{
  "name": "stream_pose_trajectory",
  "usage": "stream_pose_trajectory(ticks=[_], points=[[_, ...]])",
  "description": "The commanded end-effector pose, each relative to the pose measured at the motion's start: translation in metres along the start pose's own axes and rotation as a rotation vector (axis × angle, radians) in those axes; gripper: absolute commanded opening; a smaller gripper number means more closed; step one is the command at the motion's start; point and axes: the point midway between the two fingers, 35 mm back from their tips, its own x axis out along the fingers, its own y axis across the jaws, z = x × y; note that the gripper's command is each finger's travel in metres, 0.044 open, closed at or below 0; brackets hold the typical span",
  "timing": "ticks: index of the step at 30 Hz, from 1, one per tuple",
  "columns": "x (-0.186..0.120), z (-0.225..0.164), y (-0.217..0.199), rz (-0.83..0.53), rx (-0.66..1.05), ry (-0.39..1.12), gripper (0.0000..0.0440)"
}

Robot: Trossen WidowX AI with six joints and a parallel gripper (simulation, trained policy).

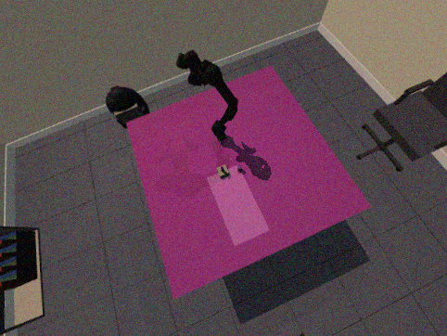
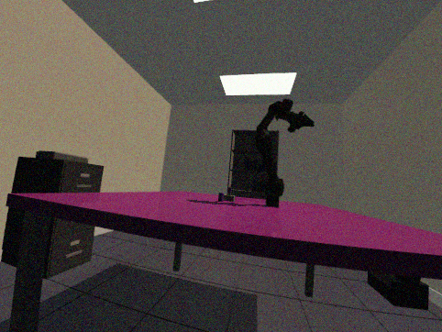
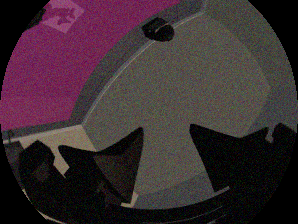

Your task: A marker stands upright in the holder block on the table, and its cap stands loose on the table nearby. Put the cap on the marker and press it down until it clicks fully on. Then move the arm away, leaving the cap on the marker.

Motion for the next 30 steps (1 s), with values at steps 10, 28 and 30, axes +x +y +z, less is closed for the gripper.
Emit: stream_pose_trajectory(ticks=[10,28,30], points=[[0.007,0.031,-0.025,-0.085,-0.010,-0.116,0.0288],[0.008,0.078,-0.056,-0.184,-0.025,-0.268,0.0291],[0.008,0.084,-0.059,-0.194,-0.027,-0.285,0.0291]])
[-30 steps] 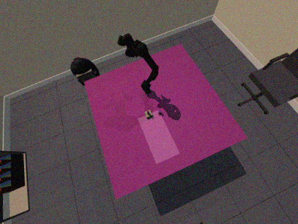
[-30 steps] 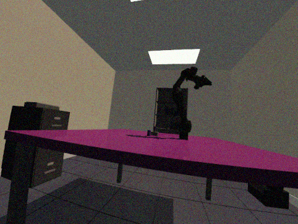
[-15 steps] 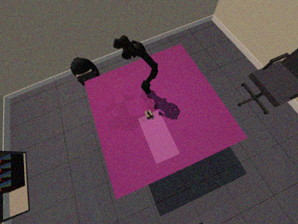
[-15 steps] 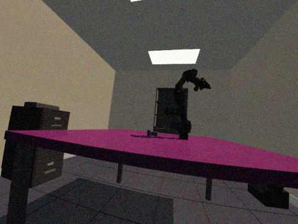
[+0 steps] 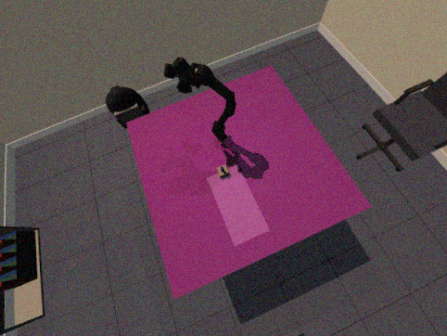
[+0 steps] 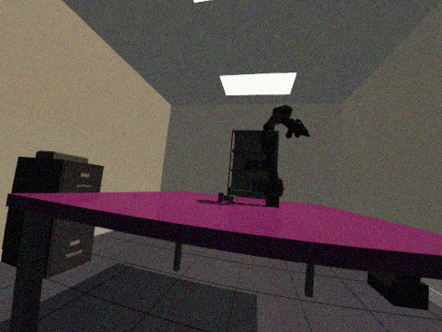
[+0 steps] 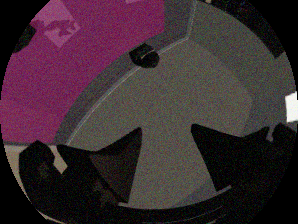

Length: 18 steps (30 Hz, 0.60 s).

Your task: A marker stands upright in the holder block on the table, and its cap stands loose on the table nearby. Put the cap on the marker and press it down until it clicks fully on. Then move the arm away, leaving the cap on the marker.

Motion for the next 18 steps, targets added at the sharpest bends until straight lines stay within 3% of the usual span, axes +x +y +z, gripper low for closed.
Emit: stream_pose_trajectory(ticks=[1,18], points=[[0.003,0.011,-0.008,-0.023,0.002,-0.037,0.0291],[0.009,0.059,-0.034,-0.098,-0.009,-0.178,0.0291]])
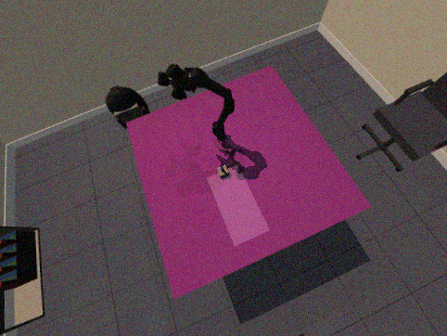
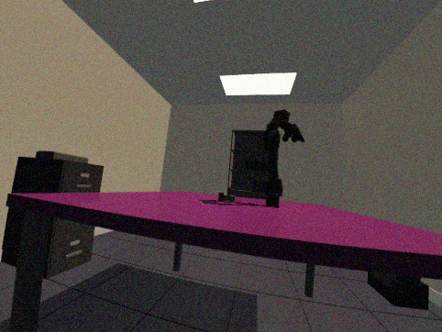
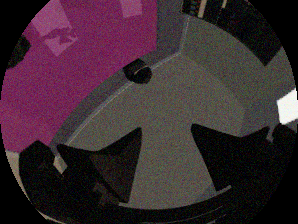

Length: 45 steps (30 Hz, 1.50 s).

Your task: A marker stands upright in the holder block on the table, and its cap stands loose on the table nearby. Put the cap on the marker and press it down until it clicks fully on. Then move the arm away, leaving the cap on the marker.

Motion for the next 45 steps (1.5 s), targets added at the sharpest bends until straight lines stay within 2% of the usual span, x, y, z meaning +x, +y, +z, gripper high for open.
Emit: stream_pose_trajectory(ticks=[1,23,45], points=[[0.003,0.012,-0.007,-0.019,0.002,-0.037,0.0291],[0.008,0.080,-0.034,-0.089,-0.004,-0.214,0.0292],[-0.001,0.152,-0.051,-0.130,-0.002,-0.384,0.0295]])
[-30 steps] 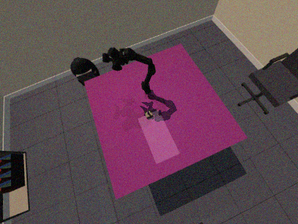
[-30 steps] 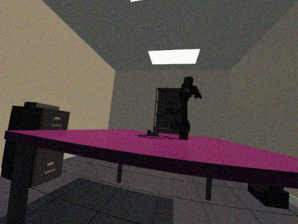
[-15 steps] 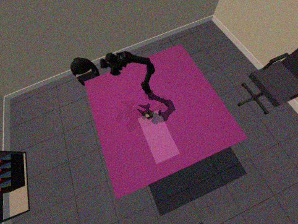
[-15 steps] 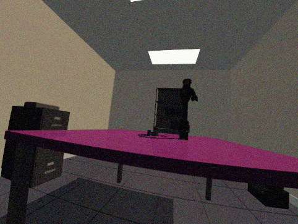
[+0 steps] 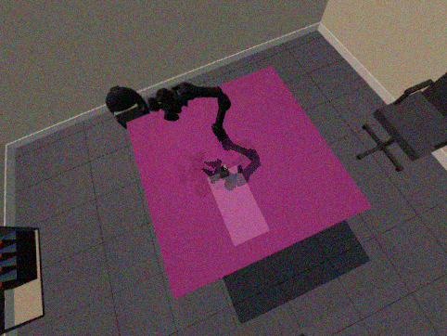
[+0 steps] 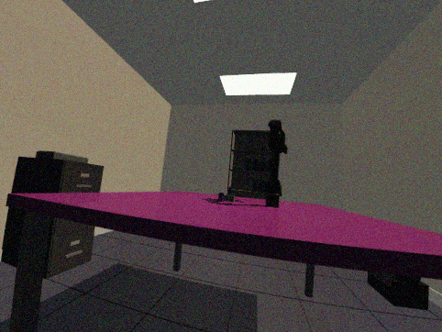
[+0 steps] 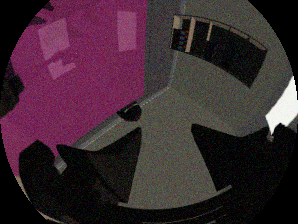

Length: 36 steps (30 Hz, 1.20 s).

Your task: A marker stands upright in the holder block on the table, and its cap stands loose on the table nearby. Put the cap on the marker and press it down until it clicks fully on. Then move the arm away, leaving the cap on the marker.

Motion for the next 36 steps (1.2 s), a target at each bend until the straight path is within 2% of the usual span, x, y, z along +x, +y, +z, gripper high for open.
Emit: stream_pose_trajectory(ticks=[1,36], points=[[0.002,0.014,-0.003,-0.008,0.006,-0.035,0.0295],[0.002,0.135,-0.009,-0.011,0.040,-0.284,0.0301]])
